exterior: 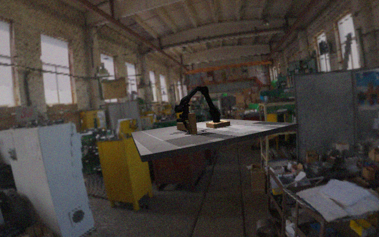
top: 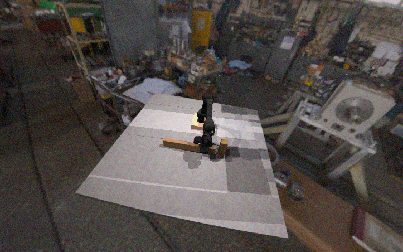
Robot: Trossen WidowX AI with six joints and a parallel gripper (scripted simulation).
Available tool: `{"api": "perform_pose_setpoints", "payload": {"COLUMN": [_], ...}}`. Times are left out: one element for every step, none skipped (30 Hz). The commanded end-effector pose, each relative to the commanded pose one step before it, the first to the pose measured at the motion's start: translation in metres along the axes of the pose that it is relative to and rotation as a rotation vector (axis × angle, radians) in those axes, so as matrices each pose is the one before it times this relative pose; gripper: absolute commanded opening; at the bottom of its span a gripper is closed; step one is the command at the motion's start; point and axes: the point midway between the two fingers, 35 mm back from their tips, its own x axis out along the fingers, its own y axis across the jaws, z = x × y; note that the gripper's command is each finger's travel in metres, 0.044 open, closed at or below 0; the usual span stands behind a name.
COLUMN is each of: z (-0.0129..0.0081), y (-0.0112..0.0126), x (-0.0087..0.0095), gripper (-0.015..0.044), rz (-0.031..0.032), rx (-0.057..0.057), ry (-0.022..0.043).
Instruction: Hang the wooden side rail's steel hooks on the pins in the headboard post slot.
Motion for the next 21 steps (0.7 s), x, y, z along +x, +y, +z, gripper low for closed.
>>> {"api": "perform_pose_setpoints", "payload": {"z": [-0.00181, -0.00008, -0.00007, -0.00007, -0.00007, -0.00007, -0.00007, -0.00007, -0.00007, -0.00007, -0.00007, -0.00007, -0.00007, -0.00007, -0.00007, -0.00007, -0.00007, -0.00007, -0.00007, -0.00007, -0.00007], "y": [0.00052, 0.00007, 0.00007, 0.00007, 0.00007, 0.00007, 0.00007, 0.00007, 0.00007, 0.00007, 0.00007, 0.00007, 0.00007, 0.00007, 0.00007, 0.00007, 0.00007, 0.00007, 0.00007, 0.00007, 0.00007], "x": [-0.00248, -0.00008, -0.00007, -0.00007, -0.00007, -0.00007, -0.00007, -0.00007, -0.00007, -0.00007, -0.00007, -0.00007, -0.00007, -0.00007, -0.00007, -0.00007, -0.00007, -0.00007, -0.00007, -0.00007, -0.00007], "gripper": [0.0000, 0.0000, 0.0000, 0.0000, 0.0000, 0.0000, 0.0000, 0.0000, 0.0000, 0.0000, 0.0000, 0.0000, 0.0000, 0.0000, 0.0000, 0.0000, 0.0000, 0.0000, 0.0000, 0.0000, 0.0000], "rz": [0.00560, 0.00001, 0.00001, 0.00001, 0.00001, 0.00001, 0.00001, 0.00001, 0.00001, 0.00001, 0.00001, 0.00001, 0.00001, 0.00001, 0.00001, 0.00001, 0.00001, 0.00001, 0.00001, 0.00001, 0.00001], "rx": [0.0019, 0.0000, 0.0000, 0.0000, 0.0000, 0.0000, 0.0000, 0.0000, 0.0000, 0.0000, 0.0000, 0.0000, 0.0000, 0.0000, 0.0000, 0.0000, 0.0000, 0.0000, 0.0000, 0.0000, 0.0000], "ry": [0.00595, 0.00001, 0.00001, 0.00001, 0.00001, 0.00001, 0.00001, 0.00001, 0.00001, 0.00001, 0.00001, 0.00001, 0.00001, 0.00001, 0.00001, 0.00001, 0.00001, 0.00001, 0.00001, 0.00001, 0.00001]}}
